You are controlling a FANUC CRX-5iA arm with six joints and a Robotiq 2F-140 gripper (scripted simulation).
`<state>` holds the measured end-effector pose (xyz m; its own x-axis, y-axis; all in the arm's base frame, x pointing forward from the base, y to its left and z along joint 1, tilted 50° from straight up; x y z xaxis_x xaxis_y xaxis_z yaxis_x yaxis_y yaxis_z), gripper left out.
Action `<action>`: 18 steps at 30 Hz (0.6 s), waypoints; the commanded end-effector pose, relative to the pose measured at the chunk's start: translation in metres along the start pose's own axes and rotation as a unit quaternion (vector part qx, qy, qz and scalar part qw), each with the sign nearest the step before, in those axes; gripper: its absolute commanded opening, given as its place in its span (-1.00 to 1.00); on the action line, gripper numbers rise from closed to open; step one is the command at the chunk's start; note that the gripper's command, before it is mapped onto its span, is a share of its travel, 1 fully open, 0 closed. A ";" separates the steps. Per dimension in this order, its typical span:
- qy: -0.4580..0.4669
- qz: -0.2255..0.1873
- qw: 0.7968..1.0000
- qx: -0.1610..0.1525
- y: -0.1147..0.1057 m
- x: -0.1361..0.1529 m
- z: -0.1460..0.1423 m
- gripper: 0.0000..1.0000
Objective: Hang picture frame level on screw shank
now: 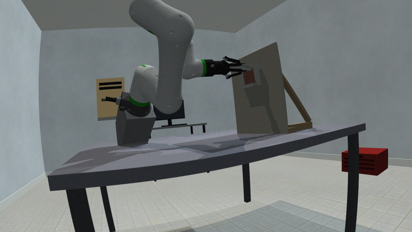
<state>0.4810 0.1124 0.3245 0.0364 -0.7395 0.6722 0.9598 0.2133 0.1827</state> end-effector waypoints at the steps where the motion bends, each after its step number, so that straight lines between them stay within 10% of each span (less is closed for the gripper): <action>1: -0.003 0.000 1.000 0.000 0.000 0.000 0.000 -1.00; 18: -0.006 0.000 1.000 0.000 0.000 -0.001 0.000 -1.00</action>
<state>0.4809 0.1129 0.3241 0.0334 -0.7313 0.6812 0.9598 0.2134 0.1821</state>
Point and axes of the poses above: the point where the finger pads meet when closed, its own y axis out along the fingers, its own z axis across the jaws, x = y × z, the point moved 6 cm from there along -y, back along the fingers, and after that the axes turned 6 degrees about y, right-handed, at the moved point
